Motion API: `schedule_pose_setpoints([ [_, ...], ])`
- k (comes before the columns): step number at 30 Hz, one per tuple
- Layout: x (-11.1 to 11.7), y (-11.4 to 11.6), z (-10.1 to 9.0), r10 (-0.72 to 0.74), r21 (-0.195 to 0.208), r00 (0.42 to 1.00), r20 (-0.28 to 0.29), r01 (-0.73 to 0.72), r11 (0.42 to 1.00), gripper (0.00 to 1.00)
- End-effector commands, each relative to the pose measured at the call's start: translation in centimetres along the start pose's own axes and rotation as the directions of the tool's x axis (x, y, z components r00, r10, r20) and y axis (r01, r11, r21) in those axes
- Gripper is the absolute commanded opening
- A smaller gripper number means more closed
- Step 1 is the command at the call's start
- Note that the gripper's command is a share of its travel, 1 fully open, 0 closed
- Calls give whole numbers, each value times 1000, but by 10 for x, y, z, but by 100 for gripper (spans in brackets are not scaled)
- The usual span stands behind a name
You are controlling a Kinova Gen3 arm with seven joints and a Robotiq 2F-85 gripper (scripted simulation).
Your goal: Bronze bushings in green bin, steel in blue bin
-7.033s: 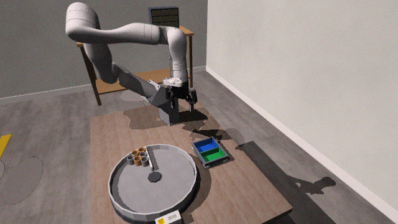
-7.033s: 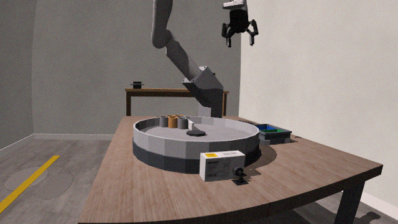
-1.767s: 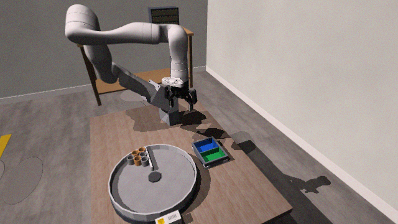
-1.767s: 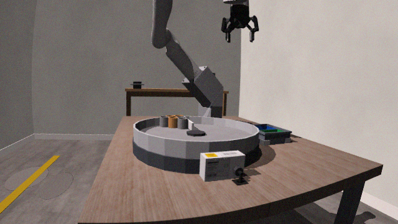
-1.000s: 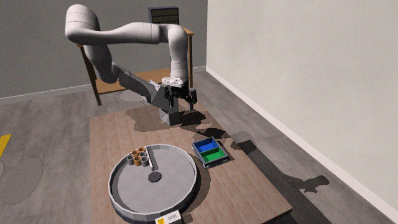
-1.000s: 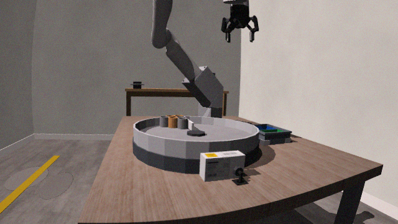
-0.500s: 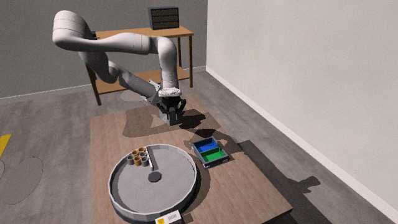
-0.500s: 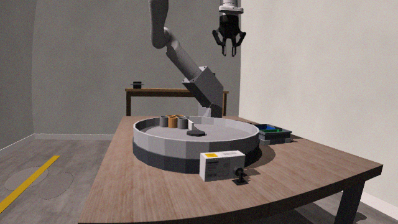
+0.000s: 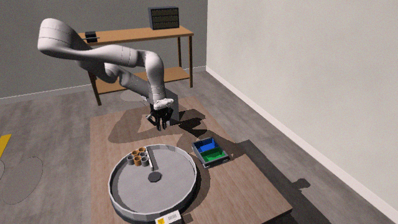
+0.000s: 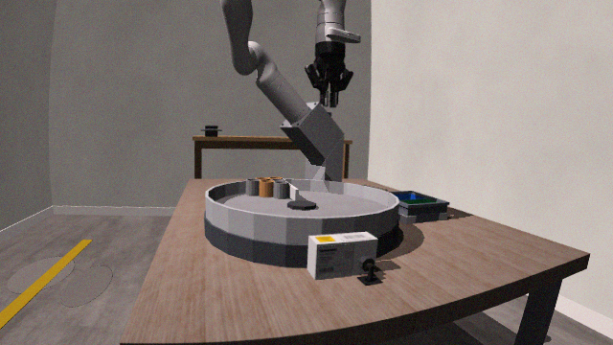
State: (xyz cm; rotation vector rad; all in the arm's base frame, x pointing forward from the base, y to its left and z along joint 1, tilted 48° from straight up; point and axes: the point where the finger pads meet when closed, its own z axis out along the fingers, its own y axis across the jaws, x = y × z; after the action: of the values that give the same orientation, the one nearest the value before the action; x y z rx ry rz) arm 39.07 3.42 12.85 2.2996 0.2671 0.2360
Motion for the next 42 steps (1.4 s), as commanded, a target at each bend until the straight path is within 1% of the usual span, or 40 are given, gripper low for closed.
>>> schedule_pose_setpoints([
  [1,-8,18,15,-94,1,996,10,94,996,19],
  [4,-19,36,36,-281,3,960,10,281,960,19],
  [9,-19,36,36,-281,3,960,10,281,960,19],
  [11,-26,48,49,-400,4,916,9,400,916,19],
  [14,-36,66,70,-567,6,824,8,567,824,19],
  [17,-36,66,70,-567,6,824,8,567,824,19],
  [19,-43,78,84,-667,7,745,8,667,745,19],
  [22,-54,95,104,-796,8,605,6,796,606,19],
  [27,-54,95,104,-796,8,605,6,796,606,19],
  [29,-61,107,118,-866,9,500,5,866,500,19],
  [32,-72,125,138,-945,10,326,3,945,326,19],
  [42,-72,125,138,-945,10,326,3,945,326,19],
])
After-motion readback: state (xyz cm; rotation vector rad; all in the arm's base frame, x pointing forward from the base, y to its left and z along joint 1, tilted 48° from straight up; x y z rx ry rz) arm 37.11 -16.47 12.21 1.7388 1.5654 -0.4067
